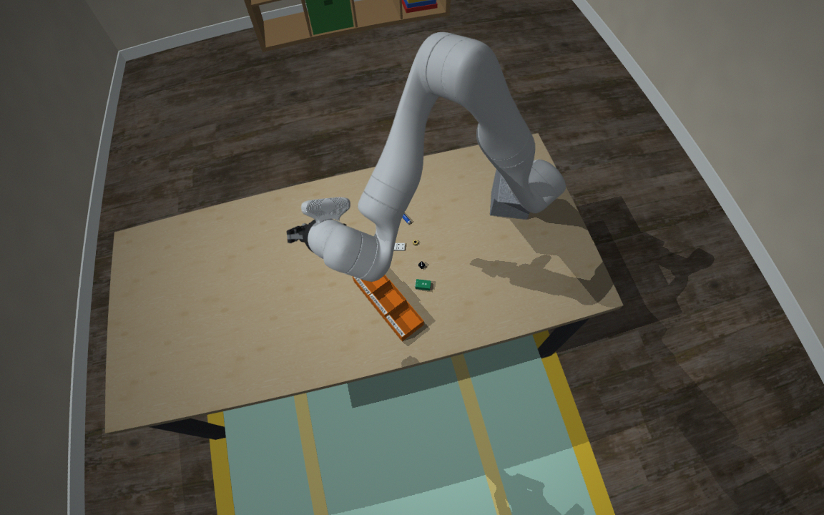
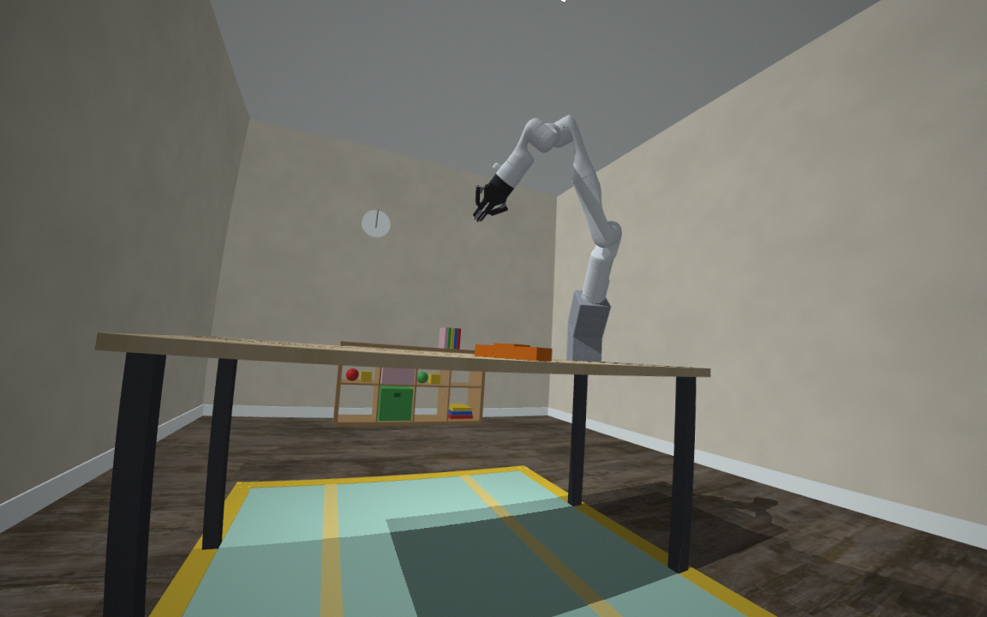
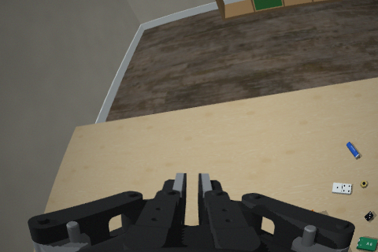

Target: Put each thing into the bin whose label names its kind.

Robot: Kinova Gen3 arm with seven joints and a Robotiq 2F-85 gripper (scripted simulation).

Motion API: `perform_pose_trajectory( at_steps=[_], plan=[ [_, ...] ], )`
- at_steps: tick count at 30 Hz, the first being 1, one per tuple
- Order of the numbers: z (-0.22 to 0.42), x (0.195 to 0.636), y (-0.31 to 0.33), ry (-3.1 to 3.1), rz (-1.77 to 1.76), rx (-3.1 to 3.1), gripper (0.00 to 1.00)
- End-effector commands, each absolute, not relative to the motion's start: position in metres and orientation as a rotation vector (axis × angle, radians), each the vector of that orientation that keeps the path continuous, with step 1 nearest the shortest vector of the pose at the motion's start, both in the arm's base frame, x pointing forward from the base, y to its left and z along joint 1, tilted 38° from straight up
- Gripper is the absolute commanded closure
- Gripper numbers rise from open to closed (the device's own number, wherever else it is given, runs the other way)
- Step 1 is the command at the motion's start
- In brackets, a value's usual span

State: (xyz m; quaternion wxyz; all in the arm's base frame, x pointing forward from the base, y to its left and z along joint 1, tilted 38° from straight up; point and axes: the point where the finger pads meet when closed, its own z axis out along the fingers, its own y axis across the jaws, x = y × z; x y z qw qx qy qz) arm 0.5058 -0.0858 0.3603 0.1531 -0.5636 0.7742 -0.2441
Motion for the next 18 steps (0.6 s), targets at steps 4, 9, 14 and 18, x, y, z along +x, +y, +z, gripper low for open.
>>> perform_pose_trajectory(
  at_steps=[4, 9, 14, 18],
  plan=[
    [0.318, 0.5, -0.079, 2.289, -0.582, -1.599, 0.91],
    [0.287, 0.494, -0.078, 2.365, -0.47, -1.546, 0.91],
    [0.263, 0.488, -0.076, 2.435, -0.362, -1.481, 0.91],
    [0.238, 0.481, -0.075, 2.44, -0.354, -1.477, 0.91]
  ],
)
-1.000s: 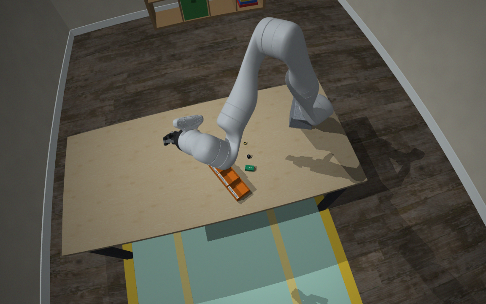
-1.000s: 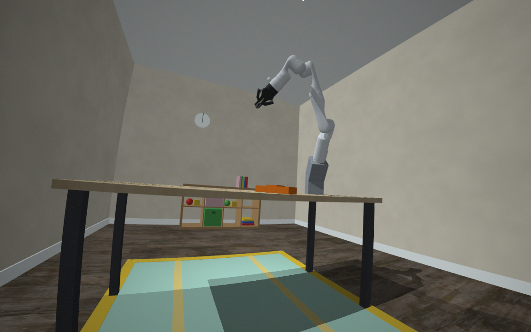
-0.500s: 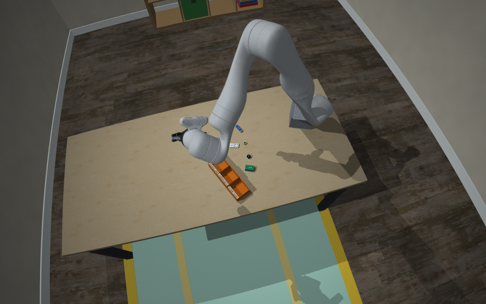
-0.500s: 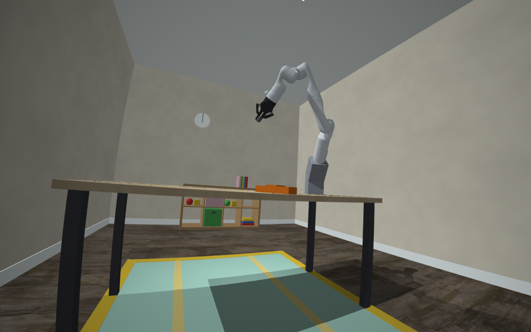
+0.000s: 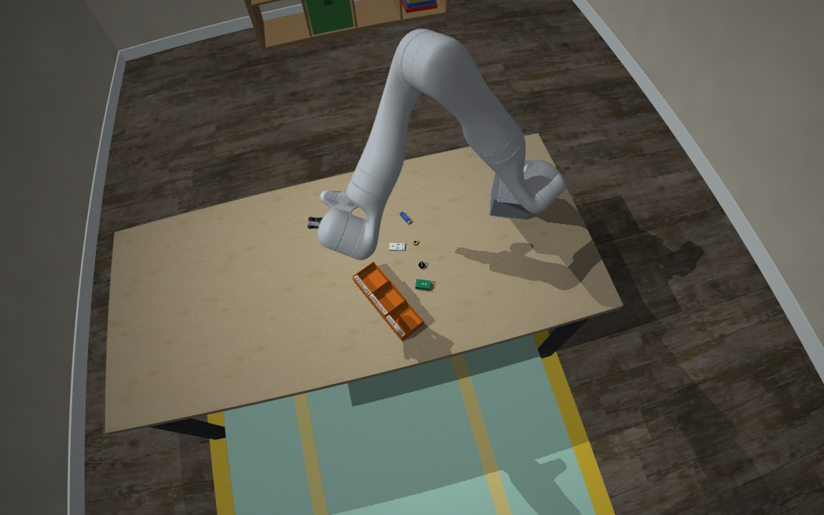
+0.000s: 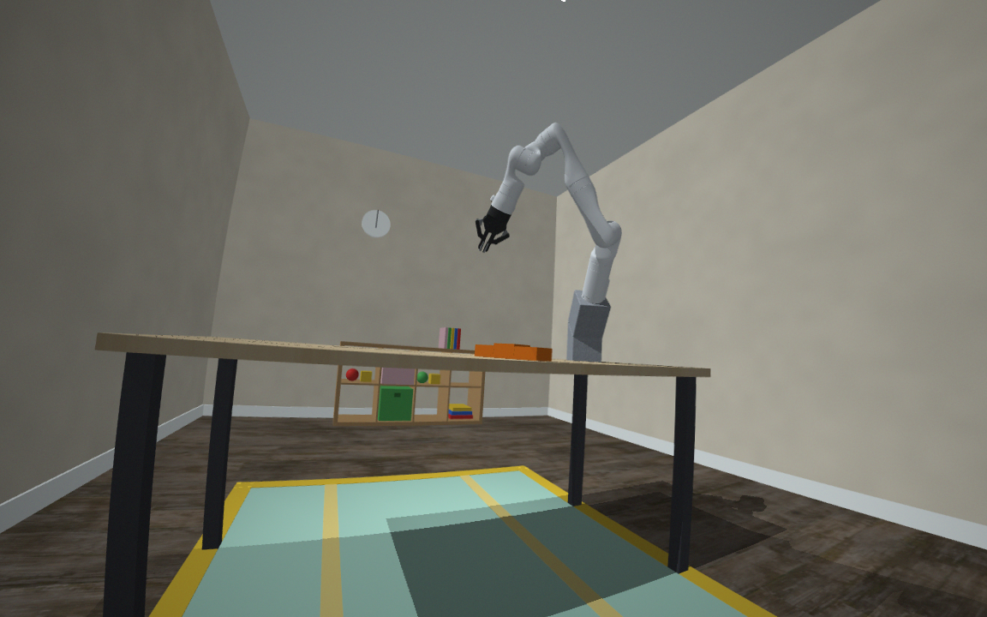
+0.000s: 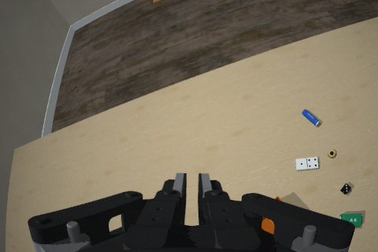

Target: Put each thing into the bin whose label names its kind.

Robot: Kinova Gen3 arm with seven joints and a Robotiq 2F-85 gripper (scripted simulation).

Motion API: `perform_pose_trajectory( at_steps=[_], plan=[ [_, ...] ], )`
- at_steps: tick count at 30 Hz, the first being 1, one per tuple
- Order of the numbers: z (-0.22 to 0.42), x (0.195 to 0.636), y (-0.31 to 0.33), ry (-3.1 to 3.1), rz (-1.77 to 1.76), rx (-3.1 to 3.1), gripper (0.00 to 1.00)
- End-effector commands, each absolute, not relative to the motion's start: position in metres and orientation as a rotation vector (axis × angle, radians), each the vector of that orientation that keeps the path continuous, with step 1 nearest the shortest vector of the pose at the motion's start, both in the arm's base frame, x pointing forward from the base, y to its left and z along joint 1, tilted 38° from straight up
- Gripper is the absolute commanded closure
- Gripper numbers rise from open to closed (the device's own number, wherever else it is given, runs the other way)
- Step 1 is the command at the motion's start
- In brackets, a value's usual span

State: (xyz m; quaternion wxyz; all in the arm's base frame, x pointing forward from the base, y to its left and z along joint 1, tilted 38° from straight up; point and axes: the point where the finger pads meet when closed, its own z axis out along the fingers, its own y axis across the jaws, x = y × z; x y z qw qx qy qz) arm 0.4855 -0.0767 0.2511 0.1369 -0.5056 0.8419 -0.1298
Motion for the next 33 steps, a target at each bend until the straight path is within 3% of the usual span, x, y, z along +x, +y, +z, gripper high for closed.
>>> perform_pose_trajectory(
  at_steps=[1, 33],
  plan=[
    [0.23, 0.479, -0.075, 2.472, -0.302, -1.439, 0.91],
    [0.078, 0.4, -0.049, 2.775, 0.392, -0.697, 0.91]
  ],
)
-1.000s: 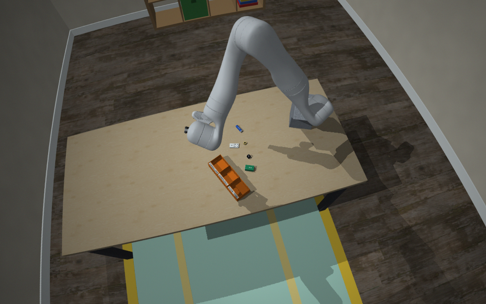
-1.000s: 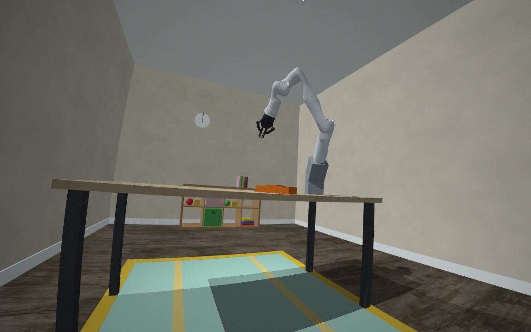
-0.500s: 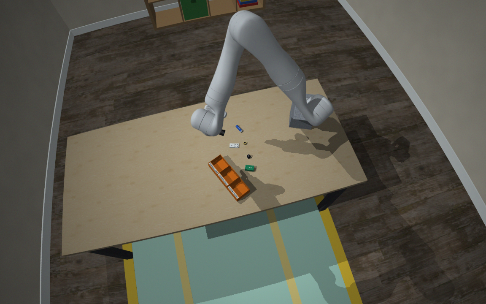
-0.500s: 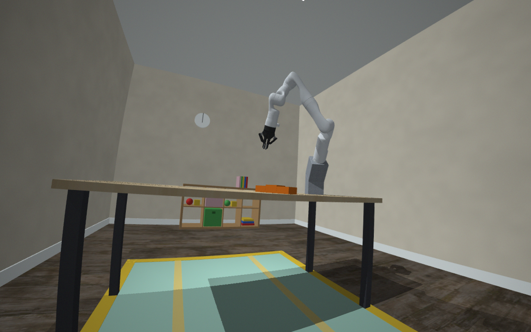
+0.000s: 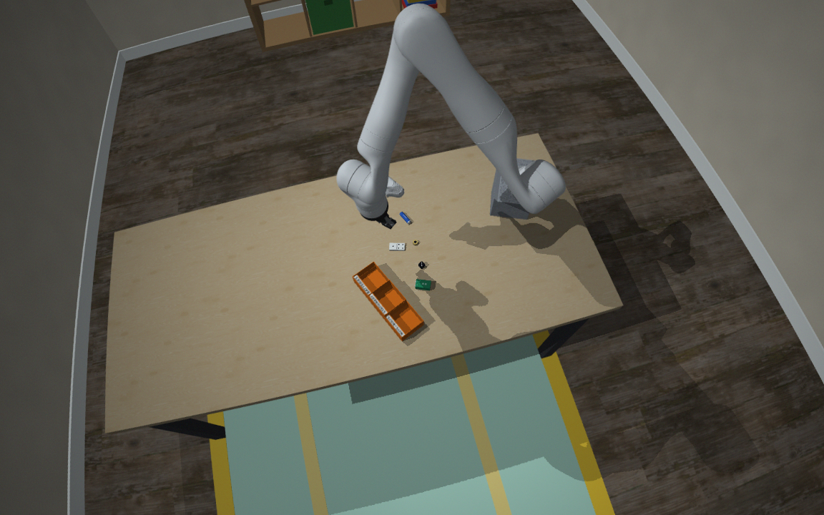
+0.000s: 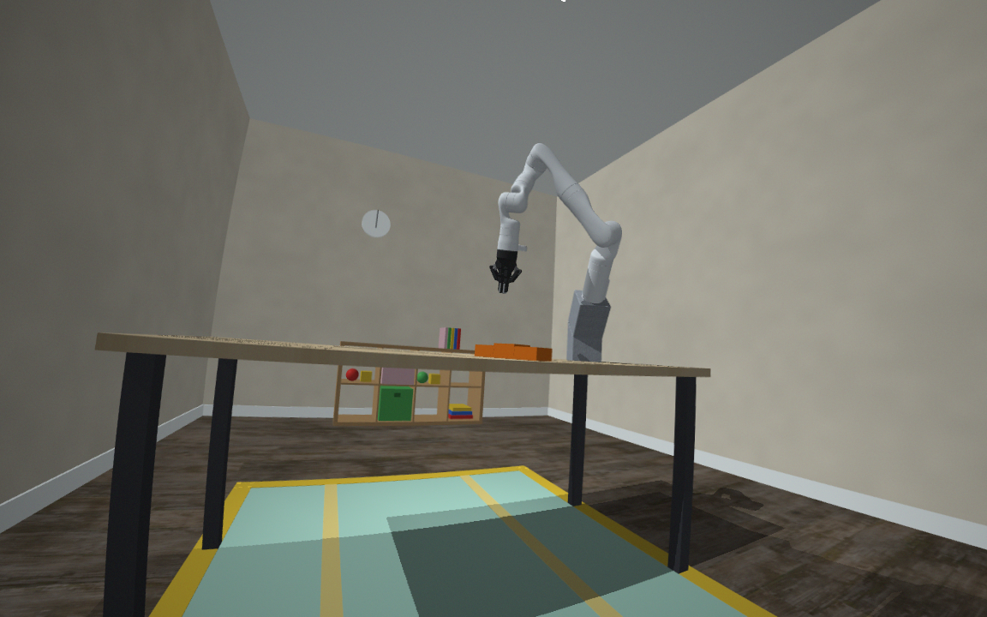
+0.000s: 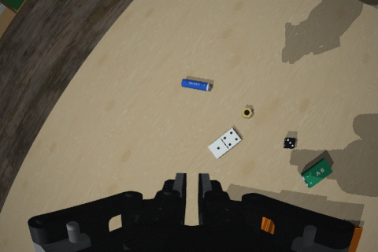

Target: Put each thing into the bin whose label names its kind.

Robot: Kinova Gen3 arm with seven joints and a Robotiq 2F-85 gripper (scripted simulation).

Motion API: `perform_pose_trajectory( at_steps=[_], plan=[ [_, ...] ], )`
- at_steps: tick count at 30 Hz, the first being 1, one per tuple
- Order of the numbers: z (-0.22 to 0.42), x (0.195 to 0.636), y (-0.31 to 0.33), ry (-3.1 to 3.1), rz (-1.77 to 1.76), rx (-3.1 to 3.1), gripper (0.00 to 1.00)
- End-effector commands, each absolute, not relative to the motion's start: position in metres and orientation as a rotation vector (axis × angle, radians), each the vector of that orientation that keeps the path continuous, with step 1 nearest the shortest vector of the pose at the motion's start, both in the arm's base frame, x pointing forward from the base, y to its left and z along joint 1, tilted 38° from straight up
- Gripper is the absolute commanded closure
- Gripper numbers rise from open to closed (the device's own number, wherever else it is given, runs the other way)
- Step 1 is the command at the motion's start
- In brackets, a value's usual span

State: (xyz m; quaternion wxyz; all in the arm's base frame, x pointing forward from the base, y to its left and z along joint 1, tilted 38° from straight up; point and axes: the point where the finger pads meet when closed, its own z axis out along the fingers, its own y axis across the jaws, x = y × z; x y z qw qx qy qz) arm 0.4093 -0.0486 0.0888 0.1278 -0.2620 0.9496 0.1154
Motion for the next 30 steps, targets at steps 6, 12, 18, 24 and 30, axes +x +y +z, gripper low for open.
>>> perform_pose_trajectory(
  at_steps=[6, 12, 18, 24, 30],
  plan=[
    [0.059, 0.383, -0.039, 2.793, 0.567, -0.432, 0.91],
    [0.049, 0.368, -0.027, 2.783, 0.705, -0.2, 0.91],
    [0.047, 0.36, -0.02, 2.739, 0.86, 0.08, 0.91],
    [0.047, 0.36, -0.02, 2.739, 0.86, 0.08, 0.91],
    [0.047, 0.36, -0.02, 2.739, 0.86, 0.08, 0.91]
  ],
)
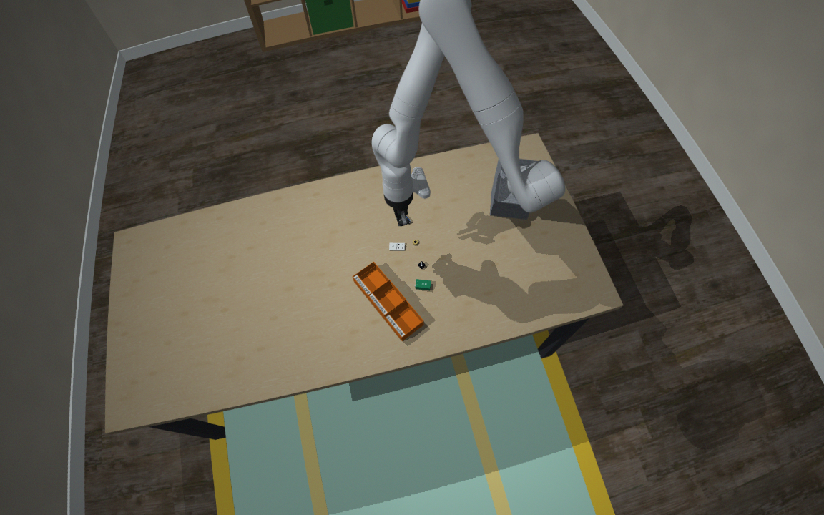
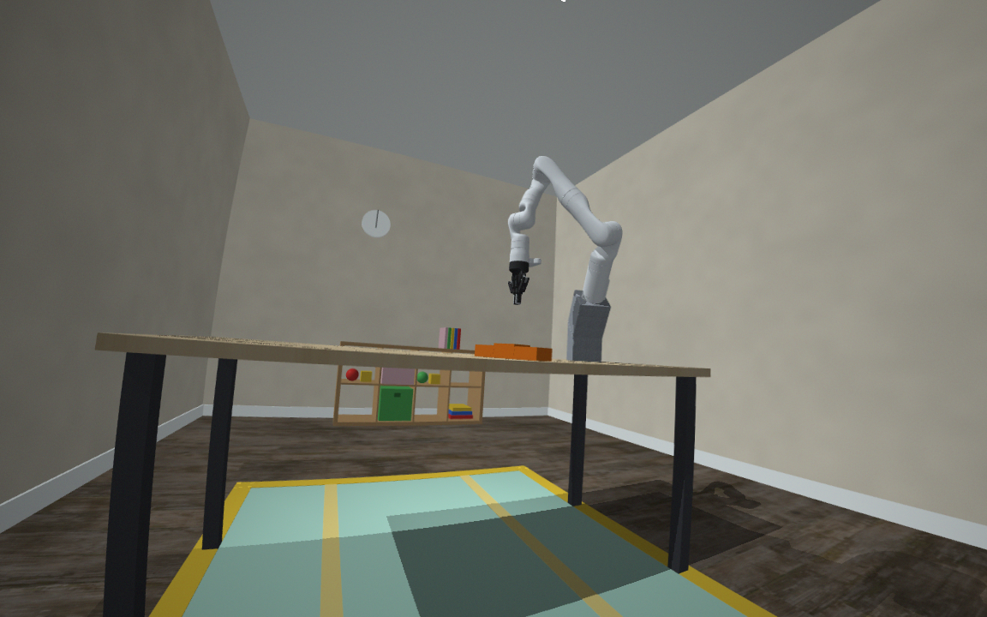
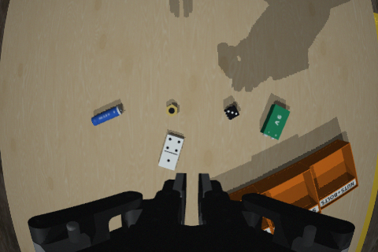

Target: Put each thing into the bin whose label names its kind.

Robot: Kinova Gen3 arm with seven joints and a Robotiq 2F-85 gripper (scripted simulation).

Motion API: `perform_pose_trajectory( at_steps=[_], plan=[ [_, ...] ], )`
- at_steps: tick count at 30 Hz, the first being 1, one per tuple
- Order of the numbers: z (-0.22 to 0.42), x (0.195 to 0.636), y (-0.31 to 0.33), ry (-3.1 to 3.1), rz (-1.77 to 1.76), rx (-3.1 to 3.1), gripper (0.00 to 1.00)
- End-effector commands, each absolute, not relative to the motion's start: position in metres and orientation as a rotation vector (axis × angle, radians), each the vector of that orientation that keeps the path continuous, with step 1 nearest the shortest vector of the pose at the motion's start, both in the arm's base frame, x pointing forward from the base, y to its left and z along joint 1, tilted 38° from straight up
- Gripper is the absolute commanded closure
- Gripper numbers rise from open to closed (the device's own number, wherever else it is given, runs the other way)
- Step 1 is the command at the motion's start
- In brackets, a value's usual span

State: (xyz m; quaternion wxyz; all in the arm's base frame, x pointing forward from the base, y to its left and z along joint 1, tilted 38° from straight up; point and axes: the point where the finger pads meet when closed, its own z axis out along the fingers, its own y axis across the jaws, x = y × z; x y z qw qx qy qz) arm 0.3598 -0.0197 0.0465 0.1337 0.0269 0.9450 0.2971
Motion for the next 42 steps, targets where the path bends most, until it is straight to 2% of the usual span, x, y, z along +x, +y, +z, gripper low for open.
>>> perform_pose_trajectory(
  at_steps=[1, 23, 42],
  plan=[
    [0.045, 0.366, -0.015, 2.748, 0.873, 0.149, 0.91],
    [0.009, 0.493, 0.086, 2.579, 1.04, 1.596, 0.91],
    [0.009, 0.493, 0.086, 1.854, 0.992, 2.76, 0.91]
  ],
)
